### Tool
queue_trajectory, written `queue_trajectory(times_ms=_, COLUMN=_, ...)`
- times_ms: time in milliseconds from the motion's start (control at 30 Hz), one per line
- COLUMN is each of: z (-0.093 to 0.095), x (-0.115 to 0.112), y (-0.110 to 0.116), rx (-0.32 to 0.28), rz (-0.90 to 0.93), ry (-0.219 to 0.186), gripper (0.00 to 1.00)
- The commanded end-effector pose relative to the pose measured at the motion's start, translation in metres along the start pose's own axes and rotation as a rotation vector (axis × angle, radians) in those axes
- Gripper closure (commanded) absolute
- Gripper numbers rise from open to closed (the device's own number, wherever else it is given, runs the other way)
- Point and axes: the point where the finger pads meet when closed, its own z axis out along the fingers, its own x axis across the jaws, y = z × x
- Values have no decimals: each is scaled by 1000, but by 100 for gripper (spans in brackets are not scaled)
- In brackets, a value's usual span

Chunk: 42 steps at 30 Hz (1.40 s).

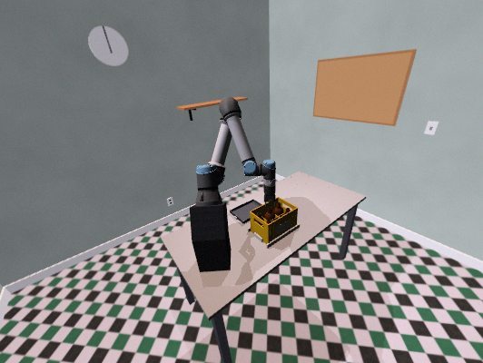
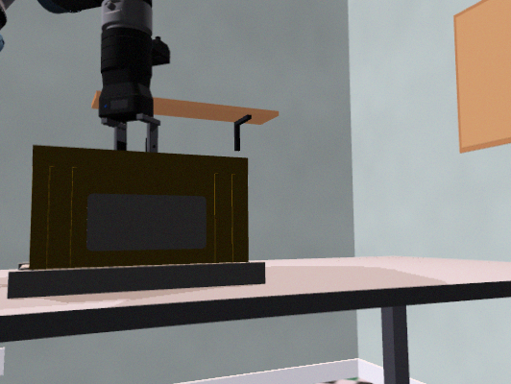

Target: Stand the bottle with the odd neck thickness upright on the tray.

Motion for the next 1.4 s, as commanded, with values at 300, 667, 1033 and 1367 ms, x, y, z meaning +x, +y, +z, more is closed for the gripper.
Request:
queue_trajectory(times_ms=300, z=1, x=0, y=0, rx=0, rz=0, ry=1, gripper=0)
queue_trajectory(times_ms=667, z=8, x=0, y=0, rx=0, rz=0, ry=1, gripper=0)
queue_trajectory(times_ms=1033, z=18, x=0, y=0, rx=0, rz=0, ry=1, gripper=0)
queue_trajectory(times_ms=1367, z=29, x=0, y=0, rx=0, rz=0, ry=1, gripper=0)
